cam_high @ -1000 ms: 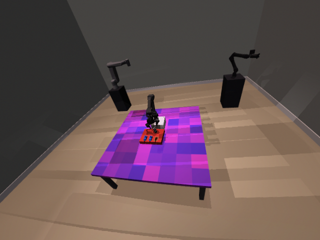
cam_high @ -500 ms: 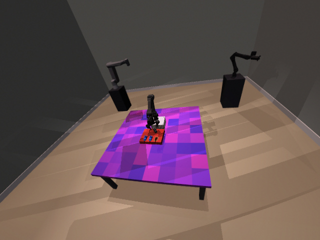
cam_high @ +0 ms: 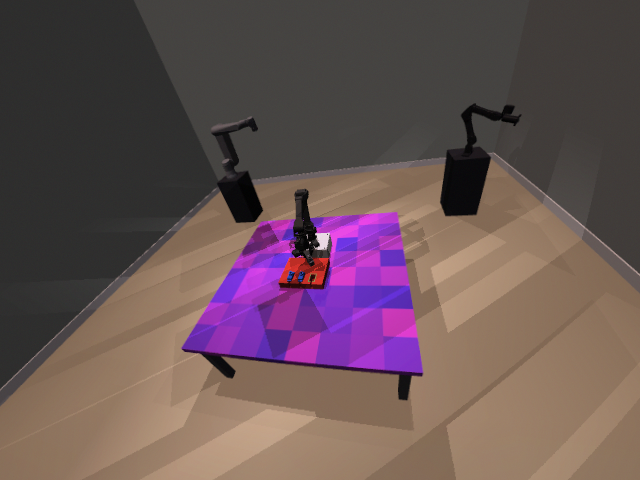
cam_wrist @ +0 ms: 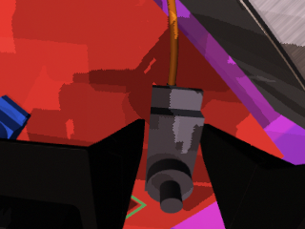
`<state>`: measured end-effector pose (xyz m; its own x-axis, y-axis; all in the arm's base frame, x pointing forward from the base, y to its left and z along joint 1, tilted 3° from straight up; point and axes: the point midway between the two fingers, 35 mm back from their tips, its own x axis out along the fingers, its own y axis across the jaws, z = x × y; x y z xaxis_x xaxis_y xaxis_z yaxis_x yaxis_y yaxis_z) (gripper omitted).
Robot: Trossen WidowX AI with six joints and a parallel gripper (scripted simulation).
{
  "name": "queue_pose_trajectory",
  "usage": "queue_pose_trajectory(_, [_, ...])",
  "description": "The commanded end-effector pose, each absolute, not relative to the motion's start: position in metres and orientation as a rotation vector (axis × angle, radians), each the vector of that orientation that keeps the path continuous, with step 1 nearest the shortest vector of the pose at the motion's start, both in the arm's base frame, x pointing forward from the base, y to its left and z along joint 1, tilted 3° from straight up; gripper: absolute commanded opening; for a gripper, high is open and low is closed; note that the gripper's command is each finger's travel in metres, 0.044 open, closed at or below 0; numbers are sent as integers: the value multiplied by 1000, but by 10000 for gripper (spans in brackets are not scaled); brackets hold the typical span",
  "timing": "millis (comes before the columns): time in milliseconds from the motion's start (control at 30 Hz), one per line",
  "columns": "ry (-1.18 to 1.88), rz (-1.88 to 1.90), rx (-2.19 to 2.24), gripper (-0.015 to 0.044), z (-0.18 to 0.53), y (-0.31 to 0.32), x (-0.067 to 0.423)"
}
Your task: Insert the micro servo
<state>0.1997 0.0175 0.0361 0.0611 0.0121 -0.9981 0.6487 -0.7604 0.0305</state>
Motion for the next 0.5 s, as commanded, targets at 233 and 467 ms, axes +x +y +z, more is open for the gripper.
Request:
queue_pose_trajectory(233, [658,-1749,1872,0,44,18,200])
queue_pose_trajectory(467, [659,-1749,1872,0,65,17,193])
